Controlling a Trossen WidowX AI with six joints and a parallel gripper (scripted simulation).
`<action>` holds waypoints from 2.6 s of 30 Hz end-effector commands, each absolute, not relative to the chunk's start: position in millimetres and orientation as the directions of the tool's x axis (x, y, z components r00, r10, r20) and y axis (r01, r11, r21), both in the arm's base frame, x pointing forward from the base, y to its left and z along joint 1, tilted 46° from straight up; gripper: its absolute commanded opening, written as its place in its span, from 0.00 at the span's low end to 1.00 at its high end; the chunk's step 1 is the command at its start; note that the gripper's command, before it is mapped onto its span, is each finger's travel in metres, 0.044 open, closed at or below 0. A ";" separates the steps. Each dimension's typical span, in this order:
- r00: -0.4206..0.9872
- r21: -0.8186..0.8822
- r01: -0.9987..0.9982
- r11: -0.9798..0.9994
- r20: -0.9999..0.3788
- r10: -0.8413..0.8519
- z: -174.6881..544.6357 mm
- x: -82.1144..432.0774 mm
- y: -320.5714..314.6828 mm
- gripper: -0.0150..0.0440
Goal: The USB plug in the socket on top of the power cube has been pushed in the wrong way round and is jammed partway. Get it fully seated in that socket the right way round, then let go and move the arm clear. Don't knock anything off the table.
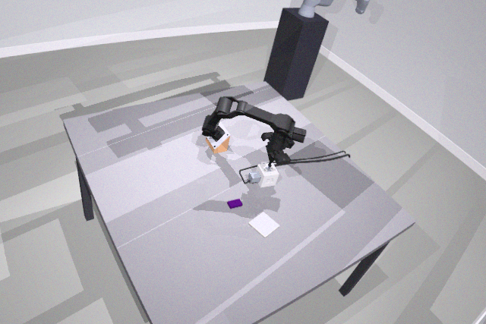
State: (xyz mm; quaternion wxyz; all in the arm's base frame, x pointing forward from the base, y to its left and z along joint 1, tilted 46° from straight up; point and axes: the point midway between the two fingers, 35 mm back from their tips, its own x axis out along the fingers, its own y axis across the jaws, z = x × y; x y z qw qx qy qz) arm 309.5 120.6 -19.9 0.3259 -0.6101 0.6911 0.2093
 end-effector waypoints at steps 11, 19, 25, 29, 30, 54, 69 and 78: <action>-0.038 -0.109 -0.981 0.160 -0.704 -0.709 -20.9 310.1 118.9 0.25; -0.038 -0.109 -0.981 0.160 -0.704 -0.709 -21.6 310.0 118.2 0.25; -0.038 -0.109 -0.981 0.160 -0.704 -0.709 -22.1 310.0 117.7 0.25; -0.038 -0.109 -0.981 0.160 -0.704 -0.709 -22.4 310.0 117.4 0.25; -0.038 -0.109 -0.981 0.160 -0.704 -0.709 -22.5 310.0 117.3 0.25; -0.038 -0.109 -0.981 0.160 -0.704 -0.709 -24.5 309.9 115.2 0.25; -0.038 -0.109 -0.981 0.160 -0.704 -0.709 -25.8 309.8 113.9 0.25; -0.038 -0.109 -0.981 0.160 -0.704 -0.709 -26.5 309.8 113.2 0.25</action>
